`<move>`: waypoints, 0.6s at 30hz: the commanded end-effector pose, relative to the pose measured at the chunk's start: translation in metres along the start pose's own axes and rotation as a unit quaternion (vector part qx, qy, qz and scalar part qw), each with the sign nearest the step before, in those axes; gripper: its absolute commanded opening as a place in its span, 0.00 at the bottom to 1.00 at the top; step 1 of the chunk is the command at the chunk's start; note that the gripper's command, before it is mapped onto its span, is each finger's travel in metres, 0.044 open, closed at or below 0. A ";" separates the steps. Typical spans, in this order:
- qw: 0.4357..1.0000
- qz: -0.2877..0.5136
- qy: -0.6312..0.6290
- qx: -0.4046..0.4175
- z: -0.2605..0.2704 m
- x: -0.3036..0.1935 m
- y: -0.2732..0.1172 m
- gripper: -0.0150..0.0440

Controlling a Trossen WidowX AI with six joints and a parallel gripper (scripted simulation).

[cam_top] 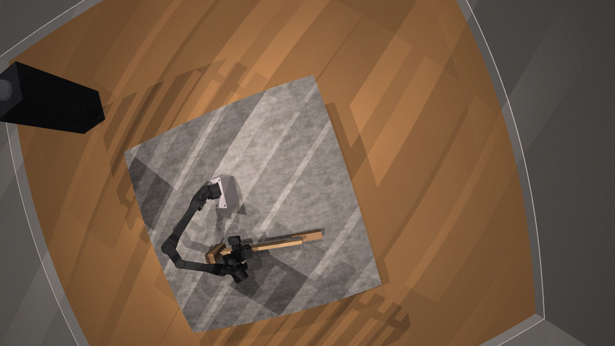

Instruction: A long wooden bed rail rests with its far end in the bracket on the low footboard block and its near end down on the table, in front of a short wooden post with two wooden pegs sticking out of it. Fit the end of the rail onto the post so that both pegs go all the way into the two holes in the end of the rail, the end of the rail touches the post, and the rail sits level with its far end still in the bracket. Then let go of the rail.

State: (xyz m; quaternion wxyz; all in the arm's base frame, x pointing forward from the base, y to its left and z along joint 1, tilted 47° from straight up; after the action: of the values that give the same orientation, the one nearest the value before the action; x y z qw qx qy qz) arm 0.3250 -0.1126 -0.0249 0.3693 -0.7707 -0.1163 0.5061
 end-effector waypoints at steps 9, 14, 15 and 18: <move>1.000 -0.001 -0.001 -0.003 -0.002 -0.005 -0.002 0.25; 1.000 -0.001 -0.001 -0.003 -0.003 -0.006 -0.002 0.25; 1.000 -0.001 -0.001 -0.003 -0.003 -0.007 -0.002 0.25; 1.000 -0.001 -0.001 -0.003 -0.003 -0.008 -0.002 0.25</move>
State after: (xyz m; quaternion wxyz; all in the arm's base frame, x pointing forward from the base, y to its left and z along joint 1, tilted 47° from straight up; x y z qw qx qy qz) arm 0.3236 -0.1165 -0.0206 0.3694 -0.7706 -0.1162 0.5062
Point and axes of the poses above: the point midway between the two fingers, 35 mm back from their tips, its own y axis out along the fingers, its own z axis across the jaws, x = y × z, the point moved 3 cm from there along -y, back along the fingers, and after that the axes turned 14 degrees about y, right-handed, at the moved point
